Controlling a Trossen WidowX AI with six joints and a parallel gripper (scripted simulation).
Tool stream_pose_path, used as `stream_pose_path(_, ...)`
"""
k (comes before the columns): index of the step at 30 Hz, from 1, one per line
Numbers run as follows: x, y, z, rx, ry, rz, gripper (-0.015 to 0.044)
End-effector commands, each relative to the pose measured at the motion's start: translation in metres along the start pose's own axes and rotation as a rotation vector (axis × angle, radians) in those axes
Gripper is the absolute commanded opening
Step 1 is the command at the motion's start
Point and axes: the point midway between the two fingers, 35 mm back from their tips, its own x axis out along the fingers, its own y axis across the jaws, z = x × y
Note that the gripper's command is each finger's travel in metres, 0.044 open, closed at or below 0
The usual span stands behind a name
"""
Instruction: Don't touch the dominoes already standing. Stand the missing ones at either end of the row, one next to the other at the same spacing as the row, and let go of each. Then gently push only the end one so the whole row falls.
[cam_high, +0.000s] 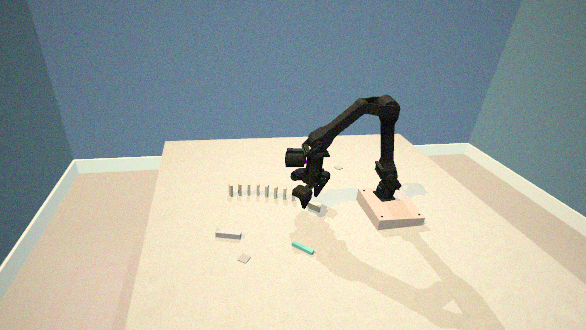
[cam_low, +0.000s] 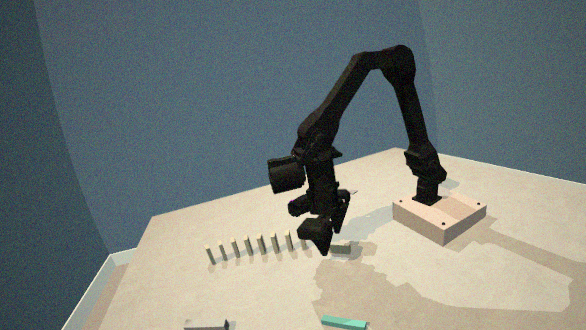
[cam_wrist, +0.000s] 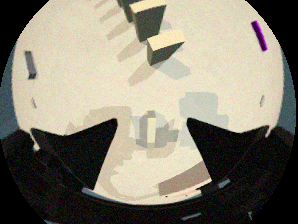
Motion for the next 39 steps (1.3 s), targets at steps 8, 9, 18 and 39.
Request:
stream_pose_path(8, 0.018, 0.001, -0.001, 0.005, 0.004, 0.004, 0.0440)
stream_pose_path(9, 0.018, 0.001, -0.001, 0.005, 0.004, 0.004, 0.0440)
stream_pose_path(18, 0.018, 0.001, -0.001, 0.005, 0.004, 0.004, 0.0335)
stream_pose_path(39, 0.017, 0.001, -0.001, 0.005, 0.004, 0.004, 0.0030)
